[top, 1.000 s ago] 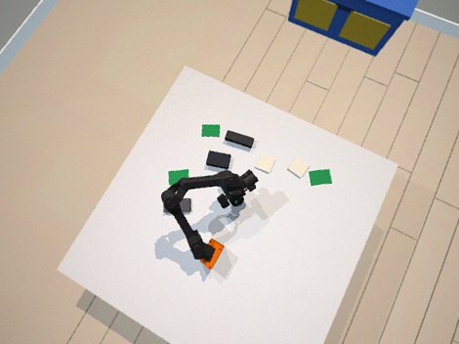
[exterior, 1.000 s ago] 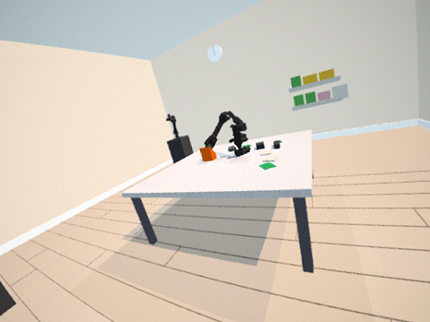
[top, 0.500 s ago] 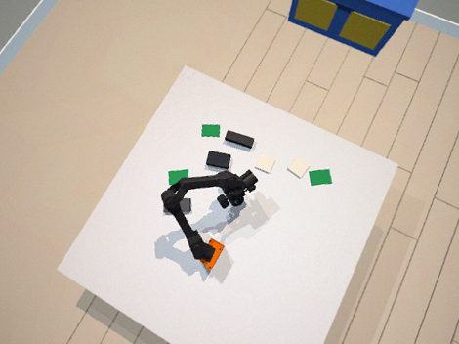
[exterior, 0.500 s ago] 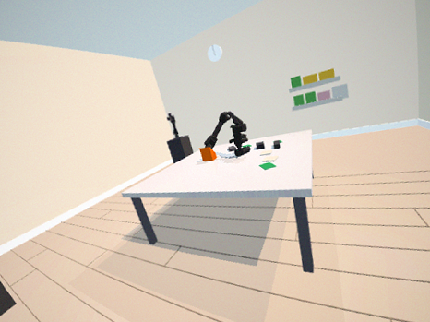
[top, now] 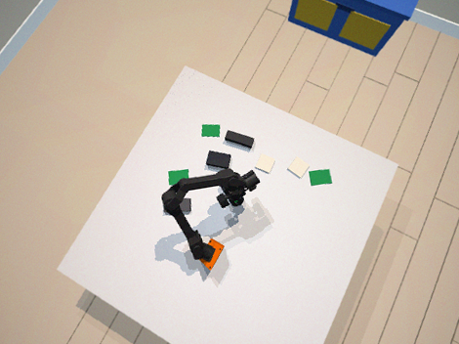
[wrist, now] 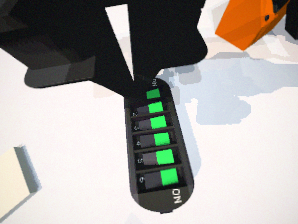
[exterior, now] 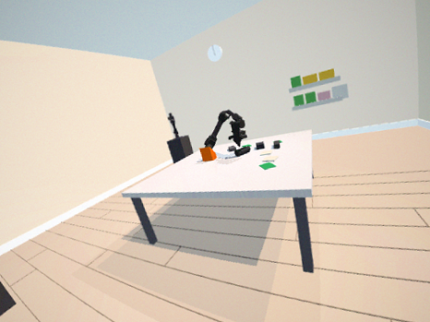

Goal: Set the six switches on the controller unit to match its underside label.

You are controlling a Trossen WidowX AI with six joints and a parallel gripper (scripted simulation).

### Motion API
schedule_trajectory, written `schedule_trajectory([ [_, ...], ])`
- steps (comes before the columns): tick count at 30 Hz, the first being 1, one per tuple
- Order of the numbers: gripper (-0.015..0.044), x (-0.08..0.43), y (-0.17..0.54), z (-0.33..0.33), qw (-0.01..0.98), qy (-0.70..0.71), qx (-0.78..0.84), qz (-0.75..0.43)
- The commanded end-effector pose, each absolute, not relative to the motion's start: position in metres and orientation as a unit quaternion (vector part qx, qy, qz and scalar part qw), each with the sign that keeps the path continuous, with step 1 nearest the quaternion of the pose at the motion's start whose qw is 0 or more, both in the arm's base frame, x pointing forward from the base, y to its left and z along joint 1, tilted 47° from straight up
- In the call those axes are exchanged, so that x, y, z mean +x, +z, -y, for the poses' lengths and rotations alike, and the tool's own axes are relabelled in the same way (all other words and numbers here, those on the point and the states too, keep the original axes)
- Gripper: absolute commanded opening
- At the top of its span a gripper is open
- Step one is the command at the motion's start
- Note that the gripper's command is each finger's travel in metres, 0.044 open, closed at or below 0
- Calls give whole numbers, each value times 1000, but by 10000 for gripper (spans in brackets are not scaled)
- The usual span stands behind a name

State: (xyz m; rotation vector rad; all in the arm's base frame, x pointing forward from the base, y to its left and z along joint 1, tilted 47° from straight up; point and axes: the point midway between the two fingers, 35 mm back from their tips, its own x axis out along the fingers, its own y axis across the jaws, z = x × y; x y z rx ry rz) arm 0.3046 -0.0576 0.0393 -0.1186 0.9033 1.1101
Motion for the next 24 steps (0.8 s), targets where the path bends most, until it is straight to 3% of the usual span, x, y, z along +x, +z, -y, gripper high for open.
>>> schedule_trajectory([
  [1,0,303,48,65,752,510,-59,-414],
  [9,0,320,94,25,752,510,-58,-413],
  [24,0,323,83,13,752,510,-58,-412],
])
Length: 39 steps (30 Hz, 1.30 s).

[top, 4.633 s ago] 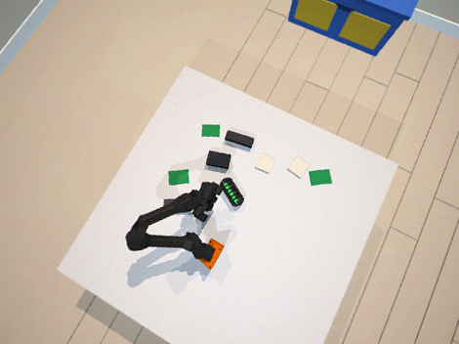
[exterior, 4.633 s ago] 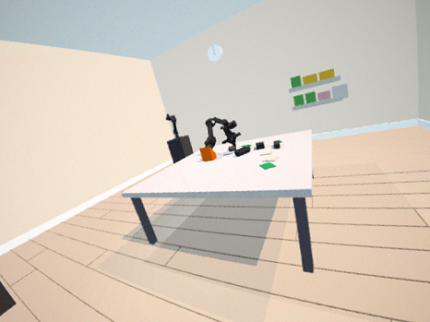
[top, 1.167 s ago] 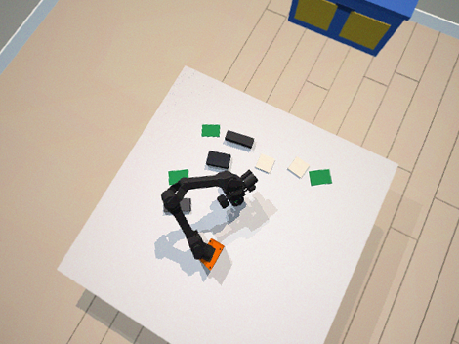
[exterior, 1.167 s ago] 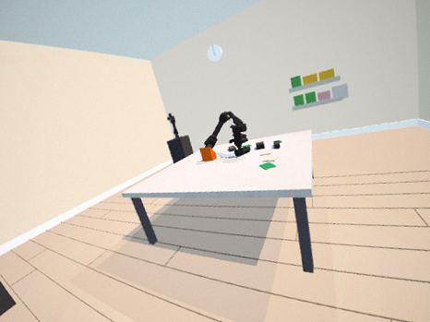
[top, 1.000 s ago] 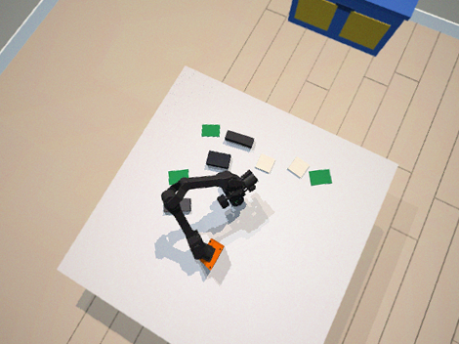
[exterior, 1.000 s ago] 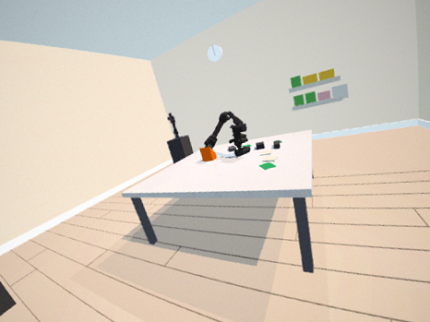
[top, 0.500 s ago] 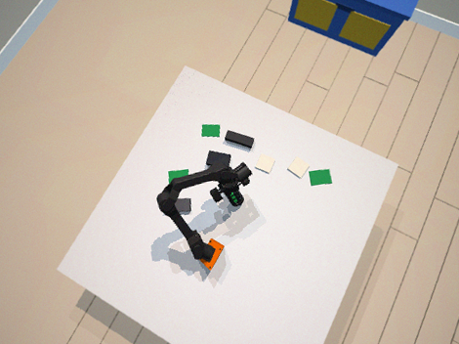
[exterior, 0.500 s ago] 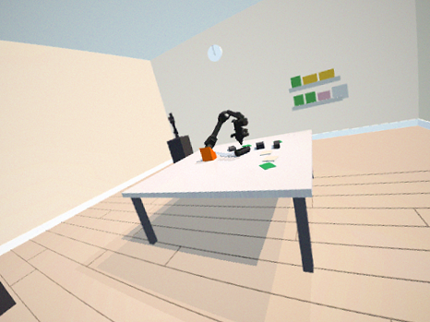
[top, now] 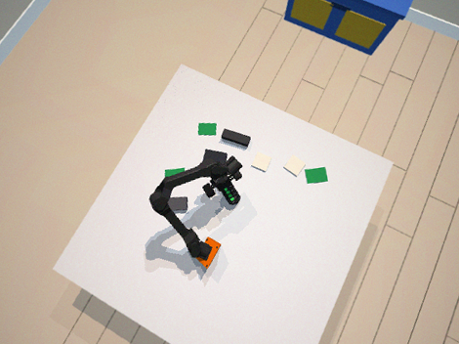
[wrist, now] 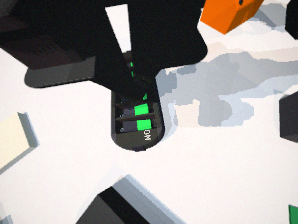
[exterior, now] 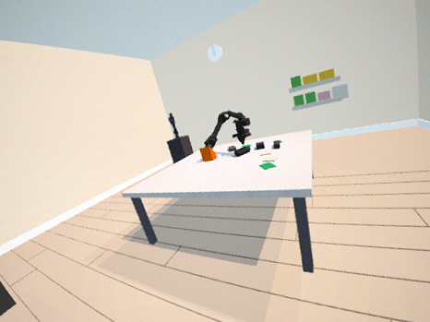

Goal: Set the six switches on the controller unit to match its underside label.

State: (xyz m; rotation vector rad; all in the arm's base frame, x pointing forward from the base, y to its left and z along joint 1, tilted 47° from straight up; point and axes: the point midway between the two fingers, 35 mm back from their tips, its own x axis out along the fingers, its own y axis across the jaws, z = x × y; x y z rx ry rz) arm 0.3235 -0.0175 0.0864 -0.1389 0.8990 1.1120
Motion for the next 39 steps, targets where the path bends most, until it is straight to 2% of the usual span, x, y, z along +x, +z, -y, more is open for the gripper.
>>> schedule_trajectory([
  [1,0,323,82,12,752,510,-58,-412],
  [20,0,326,64,-8,753,511,-58,-412],
  [36,0,326,64,-8,753,511,-58,-412],
  [39,0,324,79,9,752,510,-60,-412],
])
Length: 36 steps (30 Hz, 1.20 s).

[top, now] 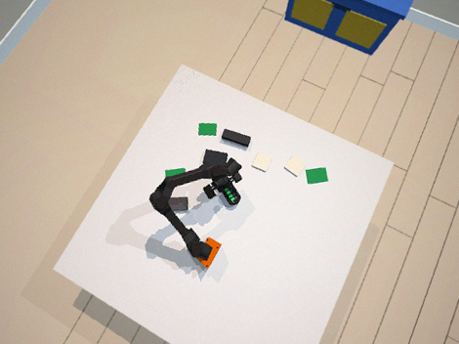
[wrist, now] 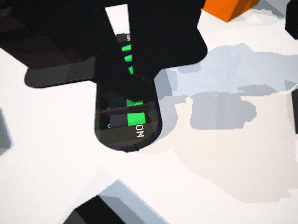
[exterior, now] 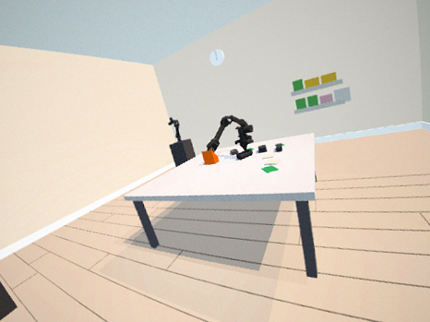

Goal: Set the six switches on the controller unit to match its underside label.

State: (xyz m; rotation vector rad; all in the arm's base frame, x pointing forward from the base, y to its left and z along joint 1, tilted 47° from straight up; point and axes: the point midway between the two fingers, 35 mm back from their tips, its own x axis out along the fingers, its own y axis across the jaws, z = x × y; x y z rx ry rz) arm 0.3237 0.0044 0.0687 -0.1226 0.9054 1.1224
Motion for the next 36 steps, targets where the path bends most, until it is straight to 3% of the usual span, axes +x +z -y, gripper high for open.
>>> schedule_trajectory([
  [1,0,322,88,18,752,510,-59,-413],
  [12,0,348,101,23,753,510,-59,-412],
  [36,0,353,77,-2,753,511,-58,-411],
])
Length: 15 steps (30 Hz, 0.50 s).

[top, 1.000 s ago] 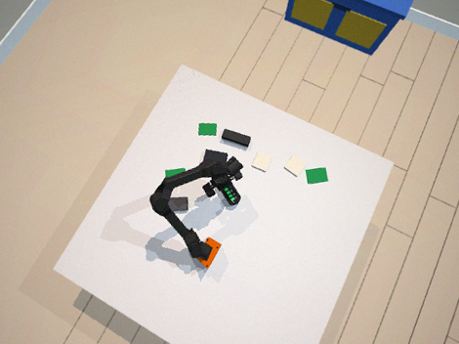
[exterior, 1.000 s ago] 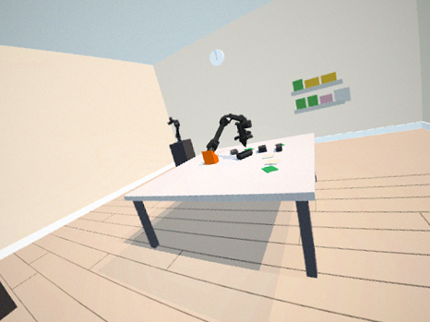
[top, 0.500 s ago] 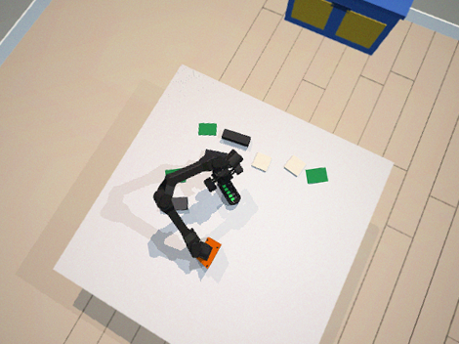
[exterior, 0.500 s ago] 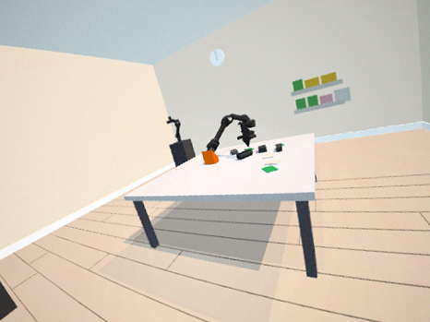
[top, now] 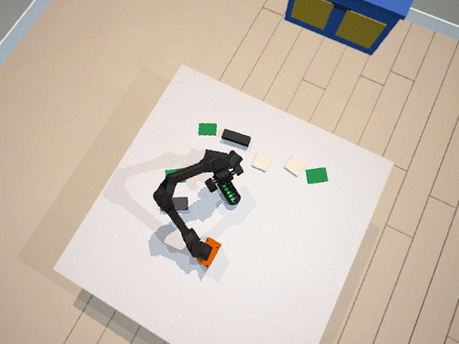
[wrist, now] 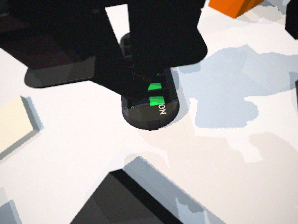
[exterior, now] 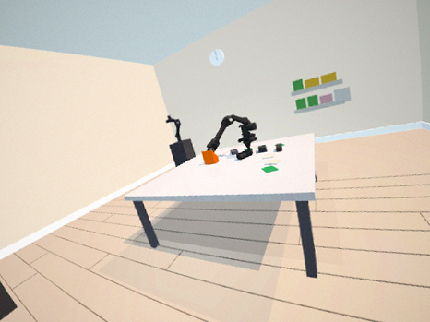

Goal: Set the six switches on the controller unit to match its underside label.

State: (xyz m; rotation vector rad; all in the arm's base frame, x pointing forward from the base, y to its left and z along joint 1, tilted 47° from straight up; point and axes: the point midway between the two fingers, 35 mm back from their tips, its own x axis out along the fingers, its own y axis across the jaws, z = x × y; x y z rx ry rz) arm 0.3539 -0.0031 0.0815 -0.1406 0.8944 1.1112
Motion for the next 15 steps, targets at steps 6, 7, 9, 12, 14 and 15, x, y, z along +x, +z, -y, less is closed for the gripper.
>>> schedule_trajectory([
  [6,0,354,73,-7,753,511,-58,-411],
  [7,0,354,72,-8,753,511,-58,-411],
  [9,0,354,71,-8,753,511,-58,-411],
  [12,0,354,71,-8,753,511,-58,-411],
  [14,0,354,71,-8,753,511,-58,-411],
  [15,0,354,71,-8,753,511,-58,-411],
])
